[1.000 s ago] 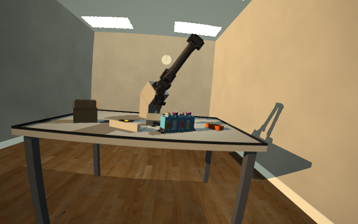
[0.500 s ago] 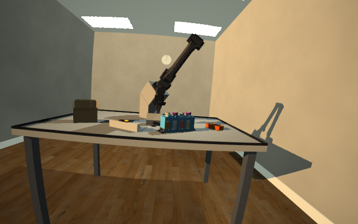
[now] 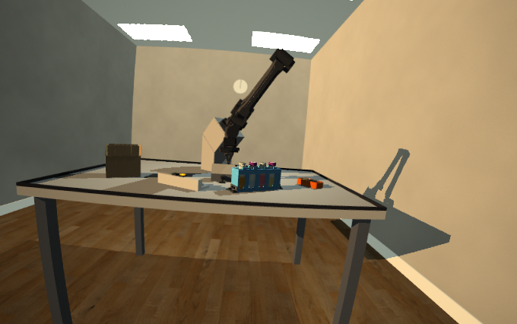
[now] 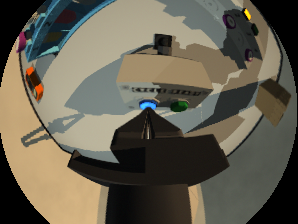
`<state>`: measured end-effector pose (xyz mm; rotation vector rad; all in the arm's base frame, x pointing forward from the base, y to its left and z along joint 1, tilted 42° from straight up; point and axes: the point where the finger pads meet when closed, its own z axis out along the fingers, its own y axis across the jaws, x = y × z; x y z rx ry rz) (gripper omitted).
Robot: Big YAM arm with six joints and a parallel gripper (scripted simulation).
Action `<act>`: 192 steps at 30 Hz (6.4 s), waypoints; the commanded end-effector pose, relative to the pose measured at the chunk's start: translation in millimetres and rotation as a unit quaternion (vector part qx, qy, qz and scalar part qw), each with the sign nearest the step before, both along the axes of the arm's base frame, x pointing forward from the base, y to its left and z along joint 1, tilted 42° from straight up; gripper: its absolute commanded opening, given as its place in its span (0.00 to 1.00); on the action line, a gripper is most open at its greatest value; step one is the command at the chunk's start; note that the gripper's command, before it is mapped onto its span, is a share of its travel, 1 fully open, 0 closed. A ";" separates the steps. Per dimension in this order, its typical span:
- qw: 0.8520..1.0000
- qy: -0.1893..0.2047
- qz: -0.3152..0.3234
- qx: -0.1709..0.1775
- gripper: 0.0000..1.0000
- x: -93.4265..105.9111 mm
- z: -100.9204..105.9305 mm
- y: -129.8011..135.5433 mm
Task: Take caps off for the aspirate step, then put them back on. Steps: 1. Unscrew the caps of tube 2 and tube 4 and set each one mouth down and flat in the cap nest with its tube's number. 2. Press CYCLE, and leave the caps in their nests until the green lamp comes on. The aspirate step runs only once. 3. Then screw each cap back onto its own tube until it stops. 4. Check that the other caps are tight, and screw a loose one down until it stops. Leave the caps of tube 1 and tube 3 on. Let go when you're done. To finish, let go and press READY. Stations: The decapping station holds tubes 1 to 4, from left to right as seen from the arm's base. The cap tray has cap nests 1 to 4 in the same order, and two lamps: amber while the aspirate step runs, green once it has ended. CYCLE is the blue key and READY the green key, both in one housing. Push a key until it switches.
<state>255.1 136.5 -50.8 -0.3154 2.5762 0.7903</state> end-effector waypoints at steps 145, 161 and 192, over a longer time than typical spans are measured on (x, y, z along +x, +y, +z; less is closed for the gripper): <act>0.965 0.144 -0.199 0.090 1.00 129.6 16.2 -96.6; 0.965 0.141 -0.201 0.090 1.00 233.9 9.7 -156.9; 0.967 0.136 -0.196 0.088 1.00 270.6 12.7 -168.8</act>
